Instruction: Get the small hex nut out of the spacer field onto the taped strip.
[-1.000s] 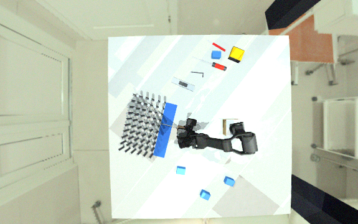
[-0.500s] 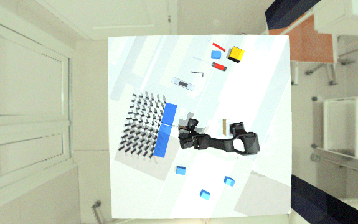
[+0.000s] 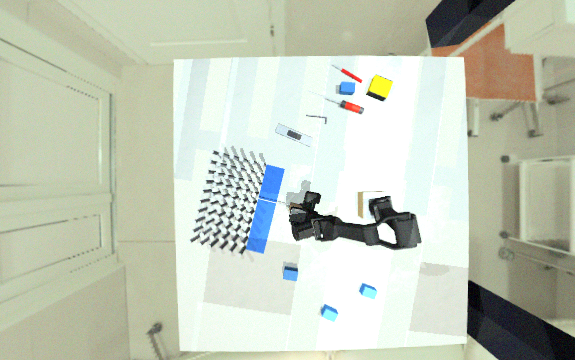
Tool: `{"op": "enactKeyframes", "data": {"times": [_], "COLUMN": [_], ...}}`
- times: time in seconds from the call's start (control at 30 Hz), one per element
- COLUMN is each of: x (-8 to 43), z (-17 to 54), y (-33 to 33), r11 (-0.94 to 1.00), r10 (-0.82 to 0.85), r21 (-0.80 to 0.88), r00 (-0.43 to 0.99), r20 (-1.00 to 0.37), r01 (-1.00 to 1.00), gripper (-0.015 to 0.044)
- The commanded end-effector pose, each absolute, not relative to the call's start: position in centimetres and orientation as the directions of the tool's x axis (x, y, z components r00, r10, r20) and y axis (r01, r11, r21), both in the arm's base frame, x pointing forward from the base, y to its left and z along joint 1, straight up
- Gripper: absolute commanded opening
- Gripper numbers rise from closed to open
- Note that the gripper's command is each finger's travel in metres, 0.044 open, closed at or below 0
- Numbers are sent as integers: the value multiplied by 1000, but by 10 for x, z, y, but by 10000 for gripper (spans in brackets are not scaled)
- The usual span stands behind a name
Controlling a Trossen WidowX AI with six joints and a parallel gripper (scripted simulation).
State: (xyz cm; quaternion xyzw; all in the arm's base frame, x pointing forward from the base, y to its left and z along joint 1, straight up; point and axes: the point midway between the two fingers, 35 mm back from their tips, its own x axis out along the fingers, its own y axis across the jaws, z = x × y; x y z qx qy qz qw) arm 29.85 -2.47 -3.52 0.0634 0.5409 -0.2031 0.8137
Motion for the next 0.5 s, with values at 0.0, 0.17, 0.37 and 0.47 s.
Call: {"op": "enactKeyframes", "data": {"times": [0.0, 0.17, 0.37, 0.47], "x": [295, 292, 288, 286], "z": [-35, -35, -35, -35], "y": [-23, -22, -20, -19], "r11": [908, 908, 908, 908], "r10": [-264, -264, -264, -264], "r21": [-117, -117, -117, -117], "r00": [335, 335, 334, 334], "r20": [-904, -905, -905, -905], "r01": [401, 401, 401, 401], "gripper": [0, 0, 0, 0]}}
